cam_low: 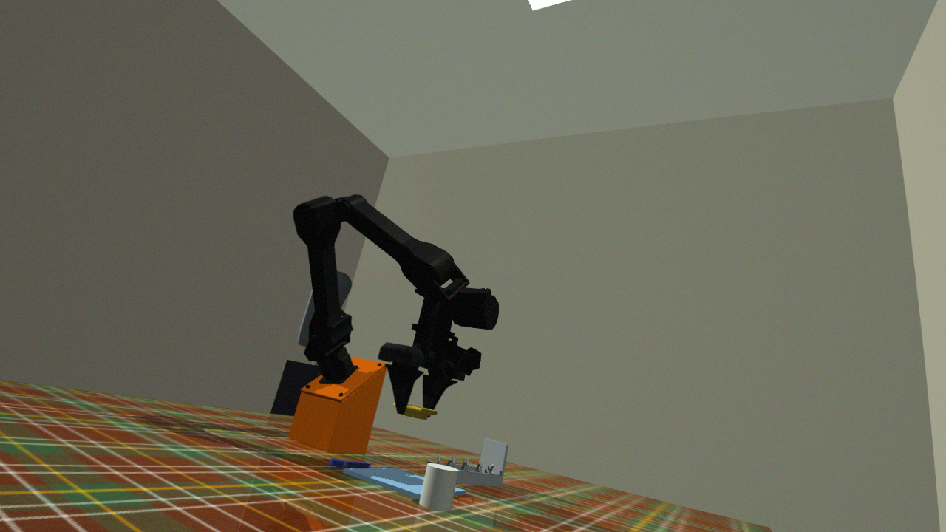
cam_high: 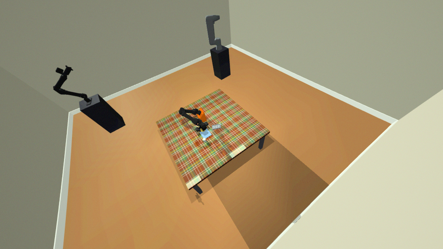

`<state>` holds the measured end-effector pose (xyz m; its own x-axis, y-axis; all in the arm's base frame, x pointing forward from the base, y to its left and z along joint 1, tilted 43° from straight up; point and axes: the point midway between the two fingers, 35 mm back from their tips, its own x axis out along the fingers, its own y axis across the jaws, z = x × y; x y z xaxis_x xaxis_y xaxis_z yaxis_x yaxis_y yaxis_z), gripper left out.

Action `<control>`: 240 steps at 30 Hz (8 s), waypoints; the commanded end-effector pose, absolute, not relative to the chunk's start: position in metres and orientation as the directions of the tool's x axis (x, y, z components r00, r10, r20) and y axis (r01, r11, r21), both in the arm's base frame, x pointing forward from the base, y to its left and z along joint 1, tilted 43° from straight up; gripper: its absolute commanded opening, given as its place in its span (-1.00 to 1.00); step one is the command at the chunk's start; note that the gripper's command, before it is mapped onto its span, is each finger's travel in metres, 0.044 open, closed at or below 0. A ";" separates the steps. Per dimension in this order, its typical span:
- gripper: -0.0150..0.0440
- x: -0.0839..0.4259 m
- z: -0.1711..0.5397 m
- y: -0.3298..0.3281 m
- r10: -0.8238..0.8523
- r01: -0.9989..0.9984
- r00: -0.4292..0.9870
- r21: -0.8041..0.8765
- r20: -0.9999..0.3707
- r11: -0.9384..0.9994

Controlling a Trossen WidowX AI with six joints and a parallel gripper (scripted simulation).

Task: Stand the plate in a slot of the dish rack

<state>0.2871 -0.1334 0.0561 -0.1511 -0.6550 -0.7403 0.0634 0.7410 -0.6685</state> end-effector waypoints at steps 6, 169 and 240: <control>-0.49 0.297 0.093 -0.100 -0.658 0.075 -0.140 -0.670 -0.740 0.738; -0.49 0.265 -0.094 -0.063 0.493 -0.862 0.466 -0.249 -0.735 0.442; 0.86 0.289 -0.028 0.008 0.455 -0.844 0.378 -0.099 -0.806 0.527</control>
<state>0.2860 0.0067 -0.0293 0.3996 0.4773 -0.7826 -0.8578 0.4956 -0.1358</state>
